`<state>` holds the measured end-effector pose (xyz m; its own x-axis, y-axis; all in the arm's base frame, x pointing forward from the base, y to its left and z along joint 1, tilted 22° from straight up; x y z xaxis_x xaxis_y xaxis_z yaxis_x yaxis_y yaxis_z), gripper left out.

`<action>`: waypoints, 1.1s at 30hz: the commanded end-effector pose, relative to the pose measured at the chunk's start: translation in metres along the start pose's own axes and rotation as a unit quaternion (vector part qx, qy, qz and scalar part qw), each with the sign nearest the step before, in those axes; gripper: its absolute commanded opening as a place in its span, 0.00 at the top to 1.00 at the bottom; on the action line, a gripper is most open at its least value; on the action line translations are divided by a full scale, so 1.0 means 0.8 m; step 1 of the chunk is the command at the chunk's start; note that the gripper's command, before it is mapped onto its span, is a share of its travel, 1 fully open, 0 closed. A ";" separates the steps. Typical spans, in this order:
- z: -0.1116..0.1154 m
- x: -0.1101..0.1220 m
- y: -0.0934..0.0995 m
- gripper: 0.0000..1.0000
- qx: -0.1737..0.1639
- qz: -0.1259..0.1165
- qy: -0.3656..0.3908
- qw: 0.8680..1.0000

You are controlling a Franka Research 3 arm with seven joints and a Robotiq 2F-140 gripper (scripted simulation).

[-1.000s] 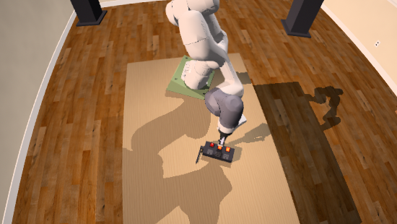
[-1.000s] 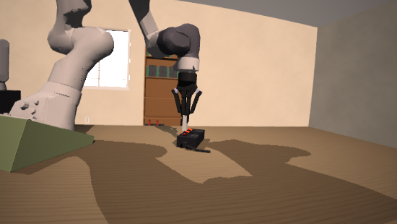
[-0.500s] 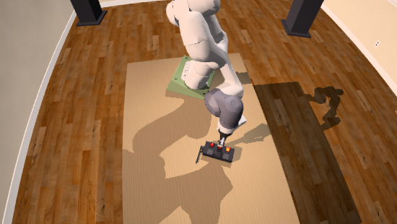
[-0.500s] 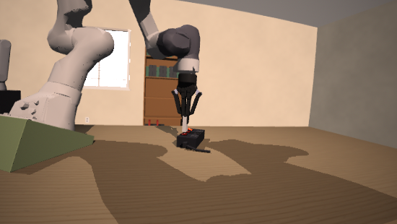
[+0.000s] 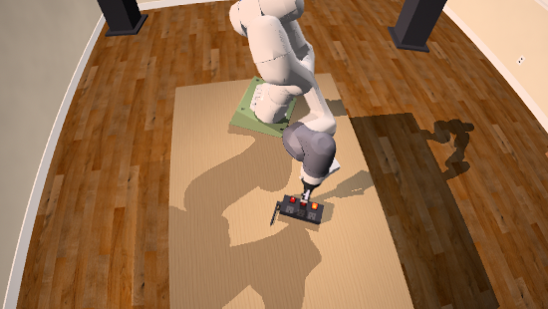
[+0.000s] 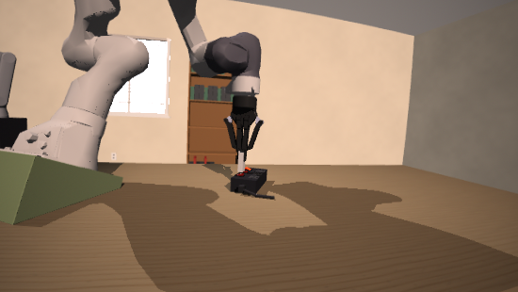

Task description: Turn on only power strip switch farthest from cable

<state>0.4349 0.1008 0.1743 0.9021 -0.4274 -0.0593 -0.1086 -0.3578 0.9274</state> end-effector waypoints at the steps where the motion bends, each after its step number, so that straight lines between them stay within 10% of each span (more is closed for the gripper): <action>1: 0.000 0.002 -0.001 1.00 0.001 0.002 -0.002 1.000; 33: 0.000 0.002 0.049 1.00 0.001 0.002 -0.002 1.000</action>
<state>0.4324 0.0868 0.2097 0.8971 -0.4384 -0.0556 -0.1176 -0.3582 0.9262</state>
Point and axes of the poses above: the point where the finger pads meet when closed, its own y axis back along the fingers, its own x axis across the jaws, z = x × y, the point moved 7 cm from there along y, back along the fingers, and after that the axes turned 9 degrees about -y, right-handed, at the moved point
